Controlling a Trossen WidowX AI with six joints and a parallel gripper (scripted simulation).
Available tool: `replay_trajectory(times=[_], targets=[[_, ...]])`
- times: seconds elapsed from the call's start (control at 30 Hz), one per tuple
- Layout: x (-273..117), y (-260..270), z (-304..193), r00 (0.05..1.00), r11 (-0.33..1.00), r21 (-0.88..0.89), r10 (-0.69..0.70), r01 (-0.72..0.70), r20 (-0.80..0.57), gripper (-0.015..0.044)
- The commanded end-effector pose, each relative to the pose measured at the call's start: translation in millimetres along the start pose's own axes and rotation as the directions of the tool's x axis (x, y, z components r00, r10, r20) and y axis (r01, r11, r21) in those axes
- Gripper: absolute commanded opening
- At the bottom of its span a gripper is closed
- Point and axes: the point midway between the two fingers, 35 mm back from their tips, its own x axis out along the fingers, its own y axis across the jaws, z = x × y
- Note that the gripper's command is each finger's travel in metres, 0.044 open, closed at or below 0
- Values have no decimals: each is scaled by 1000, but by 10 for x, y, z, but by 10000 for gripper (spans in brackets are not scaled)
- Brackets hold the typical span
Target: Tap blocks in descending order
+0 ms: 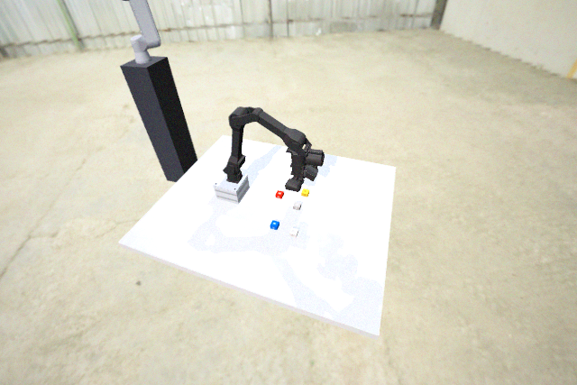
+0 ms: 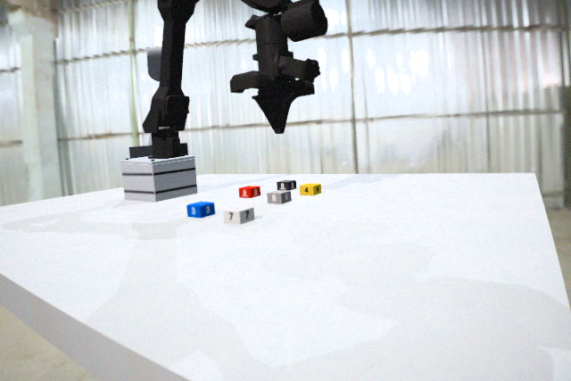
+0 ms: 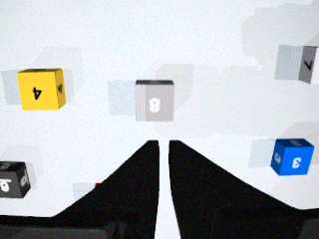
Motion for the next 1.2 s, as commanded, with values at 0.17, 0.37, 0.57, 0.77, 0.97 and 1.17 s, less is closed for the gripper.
replay_trajectory(times=[0.17, 0.37, 0.57, 0.77, 0.97, 1.17], targets=[[-34, -636, 160, 1000, 1000, 12, -8, 8, -7, 20], [-42, -1417, 205, 1000, 1000, 6, -14, 14, -11, 20], [-43, -1530, 194, 1000, 1000, 2, -13, 13, -14, 20], [735, -1540, 184, 1000, 1000, 2, -13, 13, -14, 20], [767, -1539, 180, 1000, 1000, 2, -13, 13, -14, 20], [822, -1540, 180, 1000, 1000, 2, -13, 13, -14, 20]])
